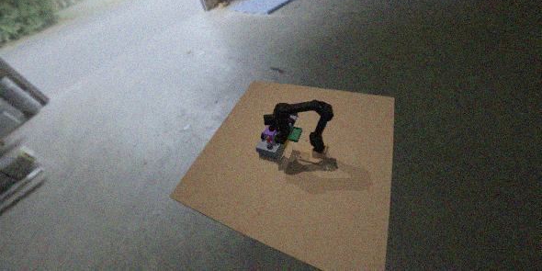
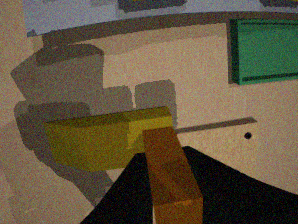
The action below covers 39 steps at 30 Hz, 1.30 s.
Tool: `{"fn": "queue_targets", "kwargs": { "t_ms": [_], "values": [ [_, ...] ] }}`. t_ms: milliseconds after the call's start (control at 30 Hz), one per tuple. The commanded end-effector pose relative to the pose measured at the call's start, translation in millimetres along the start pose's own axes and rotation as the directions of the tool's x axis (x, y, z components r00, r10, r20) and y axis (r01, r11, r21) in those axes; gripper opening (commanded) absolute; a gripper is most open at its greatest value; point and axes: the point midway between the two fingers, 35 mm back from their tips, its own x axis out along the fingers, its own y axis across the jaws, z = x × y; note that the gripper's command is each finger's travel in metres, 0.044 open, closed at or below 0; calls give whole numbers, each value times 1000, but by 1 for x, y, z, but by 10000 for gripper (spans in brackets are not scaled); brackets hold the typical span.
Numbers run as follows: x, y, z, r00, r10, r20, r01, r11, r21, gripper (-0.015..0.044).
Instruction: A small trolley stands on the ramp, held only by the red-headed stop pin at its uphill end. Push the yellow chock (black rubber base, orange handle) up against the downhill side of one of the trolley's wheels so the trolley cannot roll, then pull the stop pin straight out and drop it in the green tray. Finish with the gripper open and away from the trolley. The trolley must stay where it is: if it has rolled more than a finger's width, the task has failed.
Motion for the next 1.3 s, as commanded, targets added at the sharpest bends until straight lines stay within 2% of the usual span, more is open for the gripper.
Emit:
{"fn": "queue_targets", "kwargs": {
  "t_ms": [0, 1267],
  "values": [
    [1, -11, 2, 1000, 3, 1, -3, 1000, -4, 0],
    [5, -129, 26, 1000, -11, 3, 11, 1000, -5, 0]
  ]
}}
